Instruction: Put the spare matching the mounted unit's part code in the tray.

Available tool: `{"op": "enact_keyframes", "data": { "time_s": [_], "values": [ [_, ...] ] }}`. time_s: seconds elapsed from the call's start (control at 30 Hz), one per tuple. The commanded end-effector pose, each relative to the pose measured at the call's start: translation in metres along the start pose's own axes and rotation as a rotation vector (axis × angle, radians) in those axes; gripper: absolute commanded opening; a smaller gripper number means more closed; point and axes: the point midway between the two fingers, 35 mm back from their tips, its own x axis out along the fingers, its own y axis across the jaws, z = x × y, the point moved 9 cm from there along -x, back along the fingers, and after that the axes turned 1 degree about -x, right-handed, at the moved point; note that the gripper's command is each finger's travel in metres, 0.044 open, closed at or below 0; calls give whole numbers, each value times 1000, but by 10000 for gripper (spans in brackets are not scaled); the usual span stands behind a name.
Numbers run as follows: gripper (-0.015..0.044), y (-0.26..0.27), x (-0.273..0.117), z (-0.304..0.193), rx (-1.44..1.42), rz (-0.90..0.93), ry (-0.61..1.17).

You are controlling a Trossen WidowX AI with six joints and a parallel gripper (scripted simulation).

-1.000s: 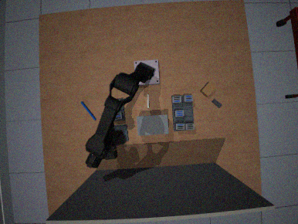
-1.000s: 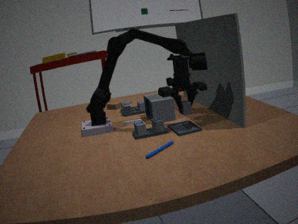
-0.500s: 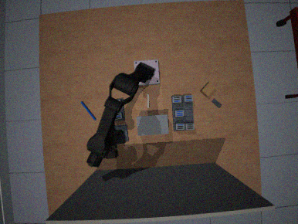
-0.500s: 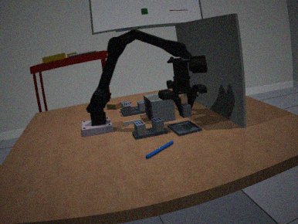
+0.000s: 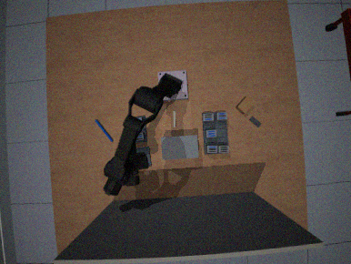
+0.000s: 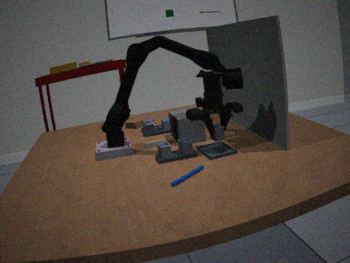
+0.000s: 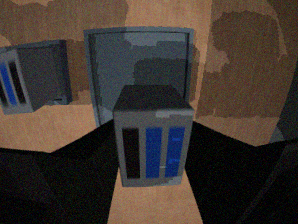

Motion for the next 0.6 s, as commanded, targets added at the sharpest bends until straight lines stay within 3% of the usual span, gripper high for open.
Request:
{"op": "enact_keyframes", "data": {
  "time_s": [0.0, 0.57],
  "values": [
    [0, 0, 4, 0, 3, -3, -3],
    [0, 2, 16, 2, 3, -2, -3]
  ]
}}
